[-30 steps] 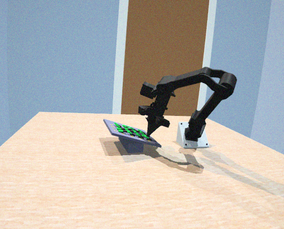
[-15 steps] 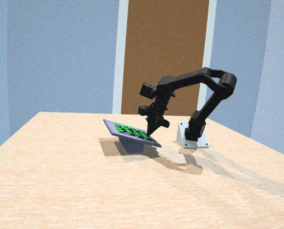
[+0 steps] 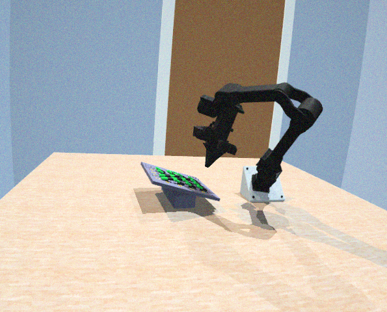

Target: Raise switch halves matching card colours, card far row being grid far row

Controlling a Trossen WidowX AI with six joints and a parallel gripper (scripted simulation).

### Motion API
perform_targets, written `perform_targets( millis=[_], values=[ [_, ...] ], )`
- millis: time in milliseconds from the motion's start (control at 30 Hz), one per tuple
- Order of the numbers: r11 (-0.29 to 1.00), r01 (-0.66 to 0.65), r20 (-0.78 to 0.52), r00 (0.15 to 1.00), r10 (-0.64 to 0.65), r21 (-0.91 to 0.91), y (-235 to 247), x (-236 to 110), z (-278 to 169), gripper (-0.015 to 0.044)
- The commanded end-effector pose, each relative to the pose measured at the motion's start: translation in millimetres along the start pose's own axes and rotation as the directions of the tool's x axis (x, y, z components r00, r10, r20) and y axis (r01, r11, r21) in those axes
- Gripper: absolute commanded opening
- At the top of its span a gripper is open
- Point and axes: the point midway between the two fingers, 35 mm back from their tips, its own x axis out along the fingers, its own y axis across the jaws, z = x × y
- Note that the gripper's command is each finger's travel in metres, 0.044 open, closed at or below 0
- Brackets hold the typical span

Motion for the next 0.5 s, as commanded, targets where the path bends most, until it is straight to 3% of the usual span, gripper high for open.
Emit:
perform_targets(
  millis=[0,200,333,467],
  values=[
    [1.000,-0.009,-0.016,1.000,0.009,0.001,-4.6,-3.1,1.2,0.0000],
    [1.000,-0.007,-0.017,1.000,0.007,0.000,-28.8,-0.5,15.6,0.0000],
    [1.000,-0.008,-0.039,0.999,0.008,-0.001,-28.3,30.7,16.1,0.0000],
    [1.000,-0.008,-0.041,0.999,0.008,-0.001,-28.1,32.6,16.1,0.0000]
  ],
)
